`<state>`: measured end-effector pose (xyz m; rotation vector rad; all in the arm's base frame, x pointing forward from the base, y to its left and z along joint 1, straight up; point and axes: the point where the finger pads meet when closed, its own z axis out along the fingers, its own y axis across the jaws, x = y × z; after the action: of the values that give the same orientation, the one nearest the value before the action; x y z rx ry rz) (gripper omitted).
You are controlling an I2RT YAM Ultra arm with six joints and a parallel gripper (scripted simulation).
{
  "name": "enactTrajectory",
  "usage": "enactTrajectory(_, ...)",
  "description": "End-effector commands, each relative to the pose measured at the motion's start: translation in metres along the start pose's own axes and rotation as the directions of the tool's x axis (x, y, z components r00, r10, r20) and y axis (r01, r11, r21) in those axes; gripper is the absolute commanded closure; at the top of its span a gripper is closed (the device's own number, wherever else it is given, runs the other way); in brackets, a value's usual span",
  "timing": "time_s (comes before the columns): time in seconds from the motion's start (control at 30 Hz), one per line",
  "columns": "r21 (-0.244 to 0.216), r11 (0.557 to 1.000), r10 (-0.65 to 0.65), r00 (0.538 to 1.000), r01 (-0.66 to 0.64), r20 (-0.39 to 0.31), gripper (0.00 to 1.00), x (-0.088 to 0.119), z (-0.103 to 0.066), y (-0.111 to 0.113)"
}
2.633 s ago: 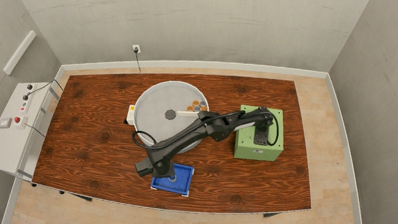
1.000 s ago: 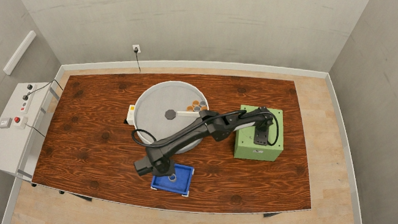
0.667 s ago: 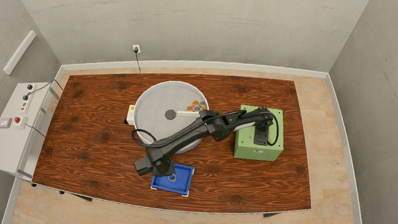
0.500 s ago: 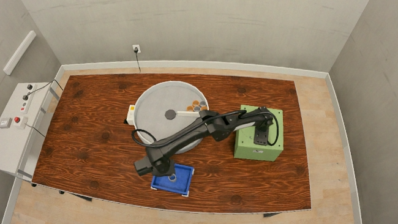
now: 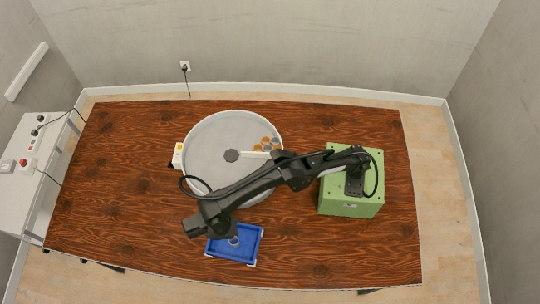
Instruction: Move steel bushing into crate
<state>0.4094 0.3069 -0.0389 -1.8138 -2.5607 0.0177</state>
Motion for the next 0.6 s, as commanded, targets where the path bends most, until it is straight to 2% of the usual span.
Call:
enactTrajectory(0.0, -0.059, 0.998, -0.004, 1.0, 0.004, -0.012, 0.84, 0.005, -0.032, 0.009)
enactTrajectory(0.03, -0.059, 0.998, -0.004, 1.0, 0.004, -0.012, 0.84, 0.005, -0.032, 0.009)
enactTrajectory(0.07, -0.059, 0.998, -0.004, 1.0, 0.004, -0.012, 0.0, 0.005, -0.033, 0.009)
enactTrajectory(0.17, -0.06, 0.998, -0.005, 1.0, 0.004, -0.012, 0.0, 0.004, -0.048, 0.007)
enactTrajectory(0.33, -0.06, 0.998, -0.005, 1.0, 0.004, -0.012, 0.0, 0.003, -0.063, 0.005)
enactTrajectory(0.37, -0.049, 0.999, -0.004, 1.0, 0.004, -0.009, 0.0, 0.003, -0.061, 0.004)
enactTrajectory(0.4, -0.025, 1.0, -0.004, 1.0, 0.004, -0.001, 0.0, 0.002, -0.053, 0.001)
enactTrajectory(0.57, -0.025, 1.0, -0.004, 1.0, 0.004, -0.001, 0.0, 0.002, -0.06, 0.001)
